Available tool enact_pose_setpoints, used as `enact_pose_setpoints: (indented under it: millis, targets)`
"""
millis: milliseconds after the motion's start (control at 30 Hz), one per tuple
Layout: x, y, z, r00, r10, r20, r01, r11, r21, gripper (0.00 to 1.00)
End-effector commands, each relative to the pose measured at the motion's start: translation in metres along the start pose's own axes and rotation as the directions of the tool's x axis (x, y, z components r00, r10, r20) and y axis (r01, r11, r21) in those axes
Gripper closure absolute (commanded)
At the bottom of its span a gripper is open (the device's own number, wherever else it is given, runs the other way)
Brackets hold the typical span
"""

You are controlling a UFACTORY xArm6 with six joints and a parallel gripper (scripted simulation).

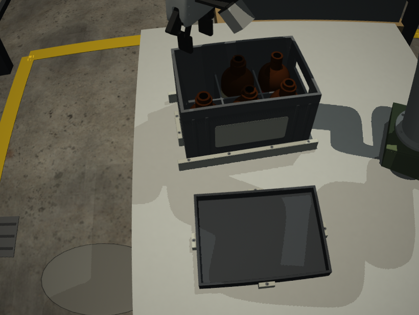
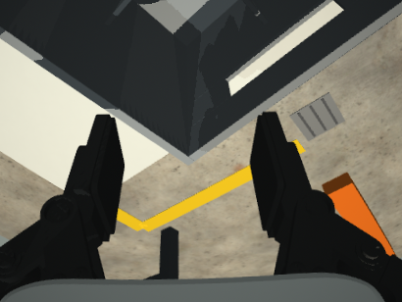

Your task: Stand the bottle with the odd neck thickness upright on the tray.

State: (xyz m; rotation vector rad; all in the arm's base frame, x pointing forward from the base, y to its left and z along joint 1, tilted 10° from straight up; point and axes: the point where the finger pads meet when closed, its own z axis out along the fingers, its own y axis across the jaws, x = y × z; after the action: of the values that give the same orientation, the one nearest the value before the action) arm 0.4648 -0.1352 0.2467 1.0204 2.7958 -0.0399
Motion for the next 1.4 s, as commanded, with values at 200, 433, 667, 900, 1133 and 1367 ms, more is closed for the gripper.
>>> enact_pose_setpoints:
  millis: [200,433,667,900,1133,1367]
  targets:
    - [-0.001,0.000,-0.002,1.000,0.000,0.004,0.000,1.000,-0.002,0.35]
    - [-0.001,0.000,0.000,1.000,0.000,0.004,0.000,1.000,-0.002,0.35]
    - [-0.001,0.001,0.003,1.000,0.000,0.004,0.000,1.000,-0.002,0.35]
    - [-0.001,0.001,0.010,1.000,0.000,0.004,0.000,1.000,-0.002,0.35]
    - [-0.001,0.001,0.019,1.000,0.000,0.004,0.000,1.000,-0.002,0.35]
    - [-0.001,0.001,0.025,1.000,0.000,0.004,0.000,1.000,-0.002,0.35]
